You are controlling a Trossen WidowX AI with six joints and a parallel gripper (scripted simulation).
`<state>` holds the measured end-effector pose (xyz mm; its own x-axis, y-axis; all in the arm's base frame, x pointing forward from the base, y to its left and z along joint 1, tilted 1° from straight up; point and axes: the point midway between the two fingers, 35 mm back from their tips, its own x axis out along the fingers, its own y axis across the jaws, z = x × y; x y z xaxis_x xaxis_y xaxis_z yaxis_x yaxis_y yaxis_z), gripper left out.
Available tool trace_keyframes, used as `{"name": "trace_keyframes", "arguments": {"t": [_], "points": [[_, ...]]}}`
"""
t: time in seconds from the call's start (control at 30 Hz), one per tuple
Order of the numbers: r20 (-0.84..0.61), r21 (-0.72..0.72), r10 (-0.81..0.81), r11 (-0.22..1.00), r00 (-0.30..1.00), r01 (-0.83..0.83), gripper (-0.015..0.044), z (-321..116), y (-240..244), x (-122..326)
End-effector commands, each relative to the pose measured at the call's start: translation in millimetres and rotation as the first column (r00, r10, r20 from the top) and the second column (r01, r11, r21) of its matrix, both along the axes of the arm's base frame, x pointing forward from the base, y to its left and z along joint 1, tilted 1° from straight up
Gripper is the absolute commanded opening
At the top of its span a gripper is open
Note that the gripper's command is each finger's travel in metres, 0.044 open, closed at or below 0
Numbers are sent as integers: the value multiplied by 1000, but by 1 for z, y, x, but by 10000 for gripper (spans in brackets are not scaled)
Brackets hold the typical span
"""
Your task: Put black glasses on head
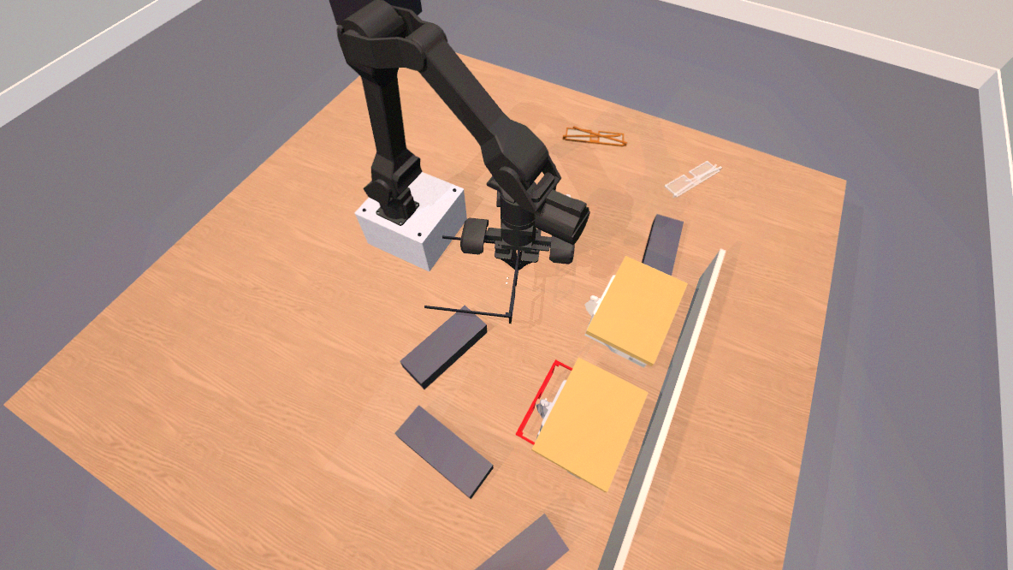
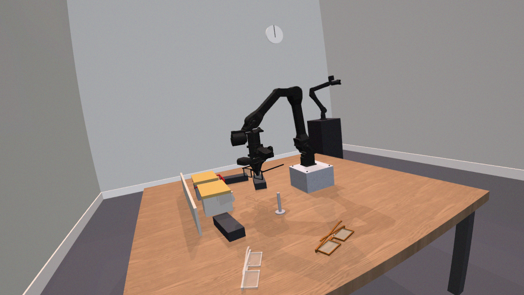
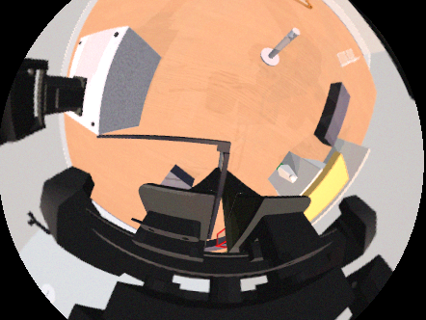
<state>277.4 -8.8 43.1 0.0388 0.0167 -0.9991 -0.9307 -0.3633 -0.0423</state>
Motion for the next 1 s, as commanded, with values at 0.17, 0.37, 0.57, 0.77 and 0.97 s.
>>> {"name": "trace_keyframes", "arguments": {"t": [0.17,0.37,0.57,0.77,0.97], "points": [[-15,3,4,1000,1000,-4,0,-13,1,-2],[-15,3,4,1000,1000,-4,0,-20,1,-1],[-15,3,4,1000,1000,-4,0,-26,1,-1],[-15,3,4,1000,1000,-4,0,-32,1,0],[-15,3,4,1000,1000,-4,0,-39,1,0]]}}
